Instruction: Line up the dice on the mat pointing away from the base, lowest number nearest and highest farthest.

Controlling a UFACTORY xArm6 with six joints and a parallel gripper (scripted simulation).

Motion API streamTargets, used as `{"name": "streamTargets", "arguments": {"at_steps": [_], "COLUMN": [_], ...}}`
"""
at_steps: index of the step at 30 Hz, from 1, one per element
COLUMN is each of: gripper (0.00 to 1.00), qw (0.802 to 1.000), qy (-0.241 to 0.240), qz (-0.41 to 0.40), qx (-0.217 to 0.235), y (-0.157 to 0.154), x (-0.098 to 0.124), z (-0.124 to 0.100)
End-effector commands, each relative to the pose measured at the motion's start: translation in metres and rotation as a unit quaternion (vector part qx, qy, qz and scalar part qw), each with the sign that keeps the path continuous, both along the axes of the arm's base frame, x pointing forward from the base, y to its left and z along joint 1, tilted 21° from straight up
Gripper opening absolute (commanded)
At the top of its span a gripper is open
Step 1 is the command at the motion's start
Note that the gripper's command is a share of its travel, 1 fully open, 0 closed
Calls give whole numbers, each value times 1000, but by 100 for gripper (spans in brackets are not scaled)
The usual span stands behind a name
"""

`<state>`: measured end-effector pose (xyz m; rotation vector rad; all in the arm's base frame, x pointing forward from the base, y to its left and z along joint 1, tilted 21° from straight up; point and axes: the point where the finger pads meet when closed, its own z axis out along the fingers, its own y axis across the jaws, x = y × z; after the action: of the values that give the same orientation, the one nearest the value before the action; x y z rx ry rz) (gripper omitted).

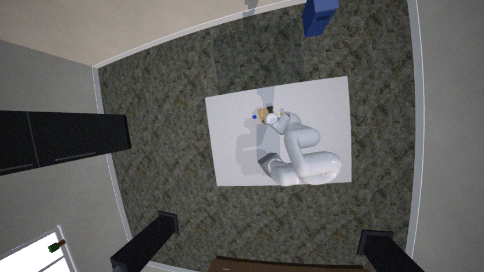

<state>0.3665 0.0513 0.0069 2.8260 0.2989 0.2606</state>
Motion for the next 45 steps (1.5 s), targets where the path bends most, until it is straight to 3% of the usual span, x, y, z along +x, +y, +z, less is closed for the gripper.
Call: {"name": "streamTargets", "arguments": {"at_steps": [1,21,45], "gripper": [27,27,27], "qw": [1000,1000,1000], "qy": [-5,-5,-5], "qz": [4,5,5], "qx": [-9,-9,-9], "y": [20,19,-4], "x": [1,2,21], "z": [-6,-13,-92]}}
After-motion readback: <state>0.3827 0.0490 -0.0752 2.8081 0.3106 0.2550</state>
